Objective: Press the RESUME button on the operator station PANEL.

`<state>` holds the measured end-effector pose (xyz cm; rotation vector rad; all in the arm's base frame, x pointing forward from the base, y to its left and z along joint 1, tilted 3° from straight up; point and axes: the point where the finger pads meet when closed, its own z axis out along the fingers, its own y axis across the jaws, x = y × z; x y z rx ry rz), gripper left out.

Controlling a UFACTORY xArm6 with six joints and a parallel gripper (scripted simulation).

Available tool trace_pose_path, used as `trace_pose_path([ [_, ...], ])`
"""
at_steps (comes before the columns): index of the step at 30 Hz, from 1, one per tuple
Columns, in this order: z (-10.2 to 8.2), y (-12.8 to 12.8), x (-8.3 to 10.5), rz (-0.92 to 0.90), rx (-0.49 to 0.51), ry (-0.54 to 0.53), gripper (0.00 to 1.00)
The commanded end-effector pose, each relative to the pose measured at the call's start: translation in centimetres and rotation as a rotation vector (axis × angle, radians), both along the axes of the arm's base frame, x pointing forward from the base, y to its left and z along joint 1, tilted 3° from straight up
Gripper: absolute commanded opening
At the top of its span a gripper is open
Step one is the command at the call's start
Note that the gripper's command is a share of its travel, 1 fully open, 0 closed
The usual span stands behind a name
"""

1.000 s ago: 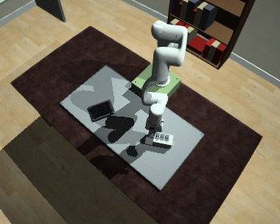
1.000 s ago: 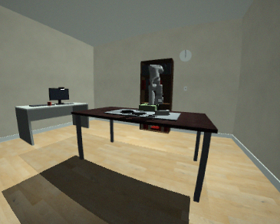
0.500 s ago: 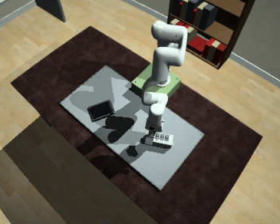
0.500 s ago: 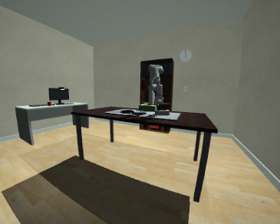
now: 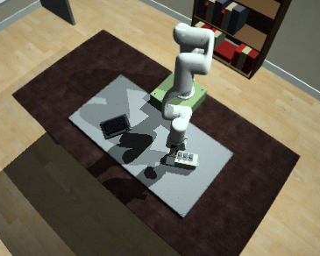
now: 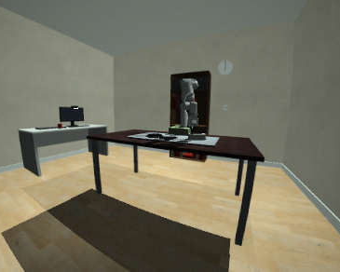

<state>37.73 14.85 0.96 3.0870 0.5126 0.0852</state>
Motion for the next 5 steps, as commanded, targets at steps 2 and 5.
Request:
trace_pose_path([
  [2,0.20,0.08,0.18,0.000,0.002,-0.005,0.00],
  [5,0.20,0.08,0.18,0.000,0.002,-0.005,0.00],
])
